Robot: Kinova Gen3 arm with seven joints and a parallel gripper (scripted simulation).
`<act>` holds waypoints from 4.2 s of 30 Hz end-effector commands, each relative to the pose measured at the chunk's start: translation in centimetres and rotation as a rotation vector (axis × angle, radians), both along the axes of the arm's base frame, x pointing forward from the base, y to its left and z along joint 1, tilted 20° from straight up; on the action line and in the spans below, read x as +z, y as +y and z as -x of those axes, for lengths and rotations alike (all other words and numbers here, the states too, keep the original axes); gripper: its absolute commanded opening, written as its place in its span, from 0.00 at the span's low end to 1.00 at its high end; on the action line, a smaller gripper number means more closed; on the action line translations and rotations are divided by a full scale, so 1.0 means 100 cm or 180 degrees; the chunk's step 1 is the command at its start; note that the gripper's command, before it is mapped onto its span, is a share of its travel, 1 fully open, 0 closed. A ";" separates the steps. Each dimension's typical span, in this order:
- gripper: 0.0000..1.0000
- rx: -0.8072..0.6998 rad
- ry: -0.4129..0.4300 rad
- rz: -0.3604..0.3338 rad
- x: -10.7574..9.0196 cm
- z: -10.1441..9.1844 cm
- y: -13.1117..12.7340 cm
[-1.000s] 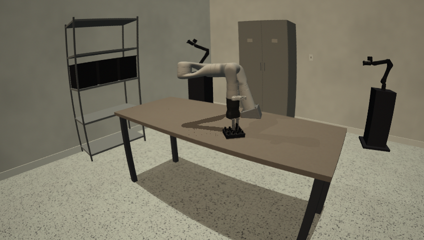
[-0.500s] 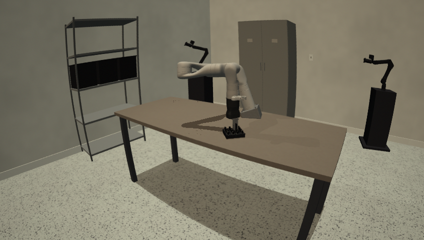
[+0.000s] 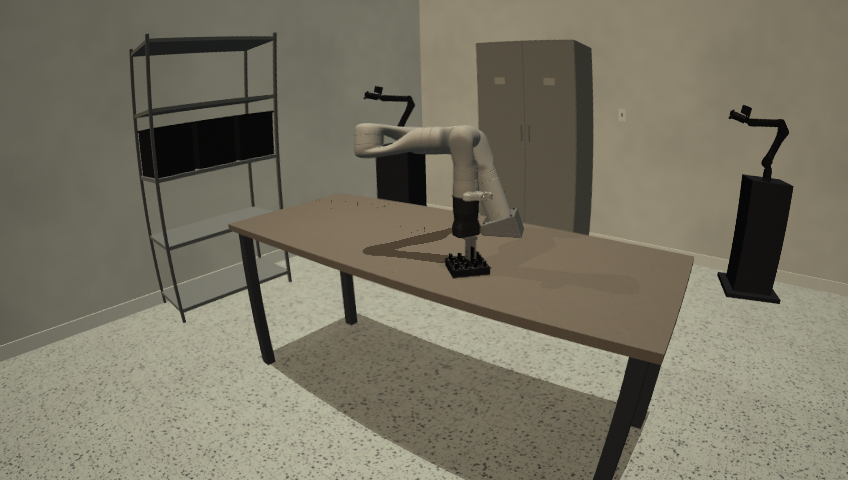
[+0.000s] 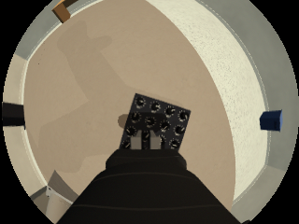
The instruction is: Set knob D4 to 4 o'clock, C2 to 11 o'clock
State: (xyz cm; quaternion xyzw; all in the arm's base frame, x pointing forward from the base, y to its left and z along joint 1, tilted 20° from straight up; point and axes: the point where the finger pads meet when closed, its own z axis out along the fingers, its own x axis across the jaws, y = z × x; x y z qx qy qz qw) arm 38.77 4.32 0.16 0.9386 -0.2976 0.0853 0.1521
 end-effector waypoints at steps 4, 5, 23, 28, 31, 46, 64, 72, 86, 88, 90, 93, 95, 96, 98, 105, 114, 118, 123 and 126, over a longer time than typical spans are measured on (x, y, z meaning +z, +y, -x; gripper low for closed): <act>0.30 0.0002 -0.0004 -0.0001 0.001 0.000 0.000; 0.30 0.0002 -0.0004 -0.0001 0.001 0.000 0.000; 0.30 0.0189 0.0062 0.0013 0.001 0.000 0.000; 0.30 0.0411 0.0142 0.0030 0.001 0.000 0.000; 0.30 0.0585 0.0204 0.0043 0.001 0.000 0.000; 0.30 0.1564 0.0555 0.0116 0.001 0.000 0.000; 0.30 0.2613 0.0930 0.0195 0.001 0.000 0.000; 0.30 0.2800 0.0997 0.0209 0.001 0.000 0.000; 0.30 0.2874 0.1023 0.0214 0.001 0.000 0.000; 0.30 0.2874 0.1023 0.0214 0.001 0.000 0.000; 0.30 0.2874 0.1023 0.0214 0.001 0.000 0.000; 0.30 0.2874 0.1023 0.0214 0.001 0.000 0.000; 0.46 0.2874 0.1023 0.0214 0.001 0.000 0.000; 0.46 0.2874 0.1023 0.0214 0.001 0.000 0.000; 0.46 0.2874 0.1023 0.0214 0.001 0.000 0.000; 0.46 0.2874 0.1023 0.0214 0.001 0.000 0.000; 0.46 0.2874 0.1023 0.0214 0.001 0.000 0.000; 0.46 0.2874 0.1023 0.0214 0.003 0.000 0.001; 0.46 0.2874 0.1023 0.0214 0.008 0.000 0.003; 0.46 0.2874 0.1024 0.0214 0.016 0.001 0.006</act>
